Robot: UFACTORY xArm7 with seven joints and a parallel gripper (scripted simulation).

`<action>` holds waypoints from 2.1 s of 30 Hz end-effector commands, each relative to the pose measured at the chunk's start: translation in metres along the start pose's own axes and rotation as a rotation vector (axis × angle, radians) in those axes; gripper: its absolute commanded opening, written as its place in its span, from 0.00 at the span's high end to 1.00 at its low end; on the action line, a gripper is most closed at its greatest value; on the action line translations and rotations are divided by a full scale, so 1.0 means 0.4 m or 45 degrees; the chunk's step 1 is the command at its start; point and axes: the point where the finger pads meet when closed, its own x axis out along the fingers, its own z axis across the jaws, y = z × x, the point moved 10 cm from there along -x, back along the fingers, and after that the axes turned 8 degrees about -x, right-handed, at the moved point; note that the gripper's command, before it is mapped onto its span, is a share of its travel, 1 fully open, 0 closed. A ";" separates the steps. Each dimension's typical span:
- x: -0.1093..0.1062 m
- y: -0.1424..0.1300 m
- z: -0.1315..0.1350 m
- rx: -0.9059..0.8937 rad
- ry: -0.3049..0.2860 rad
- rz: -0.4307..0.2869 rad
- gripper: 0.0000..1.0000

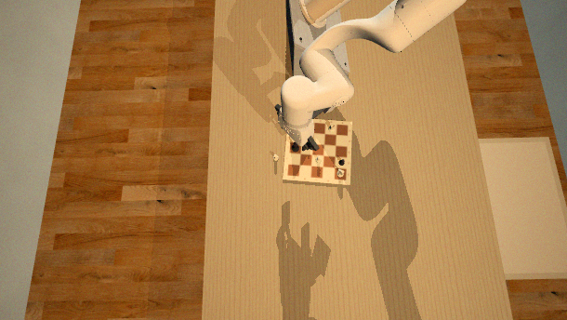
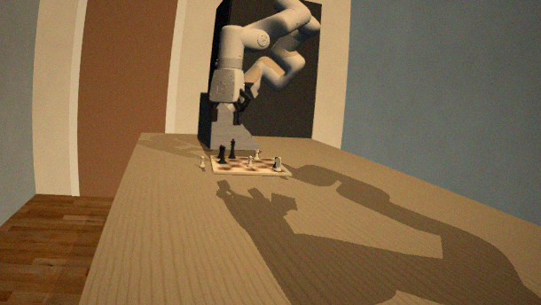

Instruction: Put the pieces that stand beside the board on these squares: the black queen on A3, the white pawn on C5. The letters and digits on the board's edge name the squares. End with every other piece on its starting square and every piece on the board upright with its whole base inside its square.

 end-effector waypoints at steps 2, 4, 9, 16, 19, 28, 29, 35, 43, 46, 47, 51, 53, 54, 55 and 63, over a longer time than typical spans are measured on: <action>0.000 -0.014 -0.007 -0.164 0.006 -0.002 0.00; 0.004 -0.022 -0.012 -0.293 0.010 0.001 0.00; 0.019 -0.052 -0.027 -0.584 0.018 0.009 0.00; 0.035 -0.089 -0.042 -0.932 0.030 0.016 0.00; 0.044 -0.111 -0.048 -1.064 0.035 0.018 0.00; 0.056 -0.156 -0.057 -1.515 0.048 0.016 0.00; 0.056 -0.159 -0.057 -1.565 0.048 0.016 0.00; 0.057 -0.162 -0.059 -1.852 0.047 0.015 0.00; 0.057 -0.164 -0.063 -2.247 0.025 0.008 0.66; 0.057 -0.164 -0.067 -2.396 0.010 -0.004 0.66; 0.057 -0.165 -0.068 -2.433 0.005 -0.009 0.66; 0.057 -0.165 -0.068 -2.433 0.005 -0.009 0.66; 0.057 -0.165 -0.068 -2.433 0.005 -0.009 0.66; 0.057 -0.165 -0.068 -2.433 0.005 -0.009 0.66; 0.057 -0.165 -0.068 -2.433 0.005 -0.009 0.66; 0.057 -0.165 -0.068 -2.433 0.005 -0.009 0.66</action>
